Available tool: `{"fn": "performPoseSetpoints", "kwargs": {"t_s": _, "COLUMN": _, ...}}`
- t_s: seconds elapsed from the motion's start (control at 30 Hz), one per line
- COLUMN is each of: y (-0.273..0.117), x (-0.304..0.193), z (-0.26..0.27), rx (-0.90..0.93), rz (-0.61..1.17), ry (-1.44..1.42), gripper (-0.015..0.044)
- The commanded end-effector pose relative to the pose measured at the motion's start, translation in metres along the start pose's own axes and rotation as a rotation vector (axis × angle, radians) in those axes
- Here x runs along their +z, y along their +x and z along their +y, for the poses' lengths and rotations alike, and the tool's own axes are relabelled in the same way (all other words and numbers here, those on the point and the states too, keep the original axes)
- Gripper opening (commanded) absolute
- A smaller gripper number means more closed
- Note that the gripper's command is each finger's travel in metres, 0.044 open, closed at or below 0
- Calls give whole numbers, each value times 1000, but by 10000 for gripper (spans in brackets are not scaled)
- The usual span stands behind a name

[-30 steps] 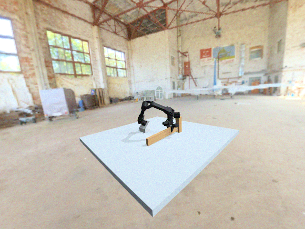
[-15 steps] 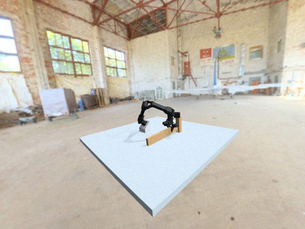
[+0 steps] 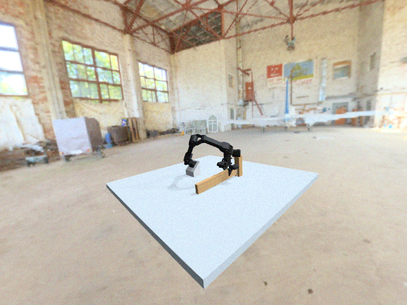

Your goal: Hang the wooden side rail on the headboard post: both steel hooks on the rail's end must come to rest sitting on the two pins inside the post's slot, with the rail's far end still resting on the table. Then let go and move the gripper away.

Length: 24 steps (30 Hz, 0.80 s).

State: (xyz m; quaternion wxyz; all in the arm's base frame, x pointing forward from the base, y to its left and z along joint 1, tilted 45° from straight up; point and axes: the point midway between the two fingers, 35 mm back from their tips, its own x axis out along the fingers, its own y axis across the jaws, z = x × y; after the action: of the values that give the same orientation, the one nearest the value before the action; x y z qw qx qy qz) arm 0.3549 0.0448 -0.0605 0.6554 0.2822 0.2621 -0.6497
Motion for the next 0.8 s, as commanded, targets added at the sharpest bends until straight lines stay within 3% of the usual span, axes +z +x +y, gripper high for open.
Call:
{"fn": "performPoseSetpoints", "kwargs": {"t_s": 0.0, "y": -4, "x": -3, "z": 0, "rx": 7, "rz": 5, "ry": -4, "gripper": 0}}
{"fn": "performPoseSetpoints", "kwargs": {"t_s": 0.77, "y": -4, "x": -6, "z": 0, "rx": 7, "rz": 5, "ry": -4, "gripper": 0}}
